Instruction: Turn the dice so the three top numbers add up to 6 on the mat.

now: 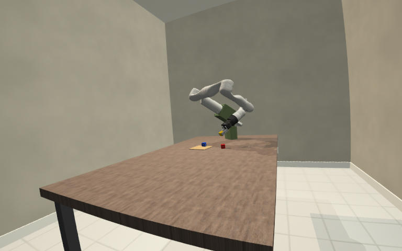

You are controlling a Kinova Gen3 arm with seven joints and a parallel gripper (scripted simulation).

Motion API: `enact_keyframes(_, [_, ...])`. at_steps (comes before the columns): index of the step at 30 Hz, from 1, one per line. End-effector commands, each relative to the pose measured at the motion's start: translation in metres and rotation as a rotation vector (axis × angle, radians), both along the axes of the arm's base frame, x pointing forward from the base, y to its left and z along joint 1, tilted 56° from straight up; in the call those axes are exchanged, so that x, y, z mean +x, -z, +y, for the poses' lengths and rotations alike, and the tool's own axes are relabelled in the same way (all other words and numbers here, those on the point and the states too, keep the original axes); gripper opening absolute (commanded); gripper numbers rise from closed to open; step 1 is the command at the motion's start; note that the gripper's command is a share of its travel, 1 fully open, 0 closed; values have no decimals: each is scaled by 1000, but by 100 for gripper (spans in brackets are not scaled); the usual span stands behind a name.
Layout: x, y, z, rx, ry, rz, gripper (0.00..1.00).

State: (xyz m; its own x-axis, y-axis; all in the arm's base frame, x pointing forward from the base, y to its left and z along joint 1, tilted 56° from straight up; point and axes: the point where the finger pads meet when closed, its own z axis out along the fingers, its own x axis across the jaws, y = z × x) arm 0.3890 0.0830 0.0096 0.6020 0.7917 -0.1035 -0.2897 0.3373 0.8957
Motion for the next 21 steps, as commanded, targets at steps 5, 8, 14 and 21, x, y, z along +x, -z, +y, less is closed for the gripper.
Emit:
enact_keyframes(5, [-4,8,-3,-36,-7,-23,57])
enact_keyframes(8, [-4,8,-3,-37,-7,-24,57])
enact_keyframes(14, [-3,9,-4,-37,-7,-24,57])
enact_keyframes(21, [5,16,-11,-37,-7,-24,57])
